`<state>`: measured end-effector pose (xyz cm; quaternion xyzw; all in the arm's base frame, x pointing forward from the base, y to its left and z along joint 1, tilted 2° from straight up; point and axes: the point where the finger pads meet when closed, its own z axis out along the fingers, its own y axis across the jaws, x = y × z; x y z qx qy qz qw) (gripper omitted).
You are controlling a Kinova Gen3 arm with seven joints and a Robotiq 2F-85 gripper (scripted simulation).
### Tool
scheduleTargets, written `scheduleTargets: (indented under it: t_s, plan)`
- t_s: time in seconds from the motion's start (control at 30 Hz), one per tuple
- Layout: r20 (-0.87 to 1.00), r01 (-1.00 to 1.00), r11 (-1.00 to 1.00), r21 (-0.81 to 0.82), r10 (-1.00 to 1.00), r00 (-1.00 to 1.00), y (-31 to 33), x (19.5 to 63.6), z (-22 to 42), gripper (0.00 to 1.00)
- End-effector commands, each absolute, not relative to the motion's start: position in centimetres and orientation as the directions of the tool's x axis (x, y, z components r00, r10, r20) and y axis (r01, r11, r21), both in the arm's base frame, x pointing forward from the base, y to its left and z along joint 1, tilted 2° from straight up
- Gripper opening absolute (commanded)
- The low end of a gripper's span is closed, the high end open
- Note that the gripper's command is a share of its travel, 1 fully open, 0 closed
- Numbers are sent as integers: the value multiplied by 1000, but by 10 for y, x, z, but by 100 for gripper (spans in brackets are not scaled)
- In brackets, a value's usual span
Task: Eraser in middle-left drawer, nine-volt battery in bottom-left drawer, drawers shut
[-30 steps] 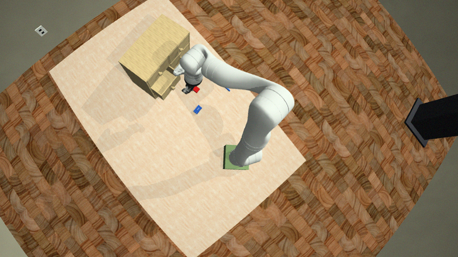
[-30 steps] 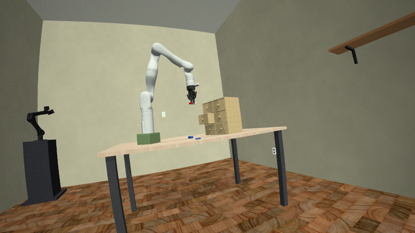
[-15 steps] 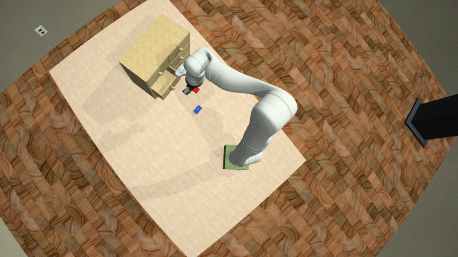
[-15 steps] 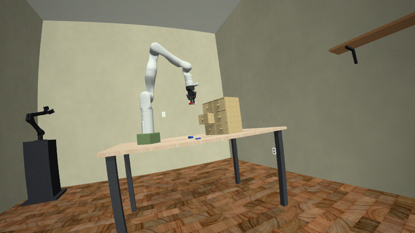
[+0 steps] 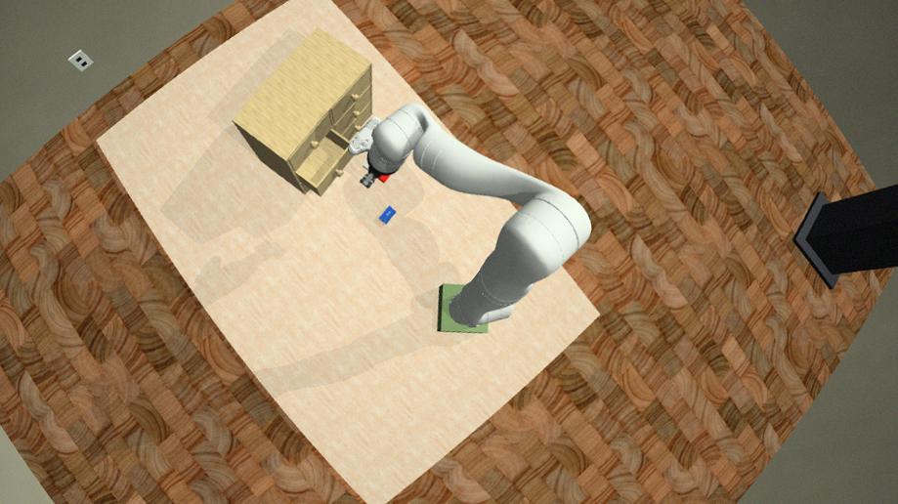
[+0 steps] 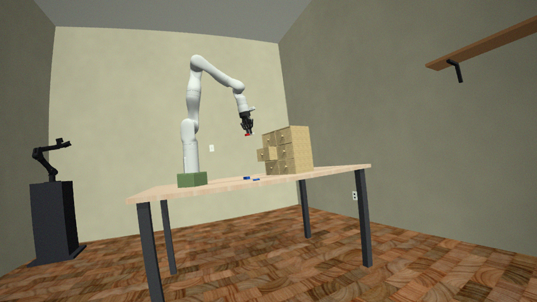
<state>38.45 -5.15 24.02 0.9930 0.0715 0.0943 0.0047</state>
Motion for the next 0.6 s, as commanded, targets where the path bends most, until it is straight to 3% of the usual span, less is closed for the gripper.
scheduleTargets:
  t_s: [0.0,0.57]
  plan:
    - [199,135,-990,29,138,970,-54,382,242,19]
    - [334,135,-990,29,137,933,-54,380,242,19]
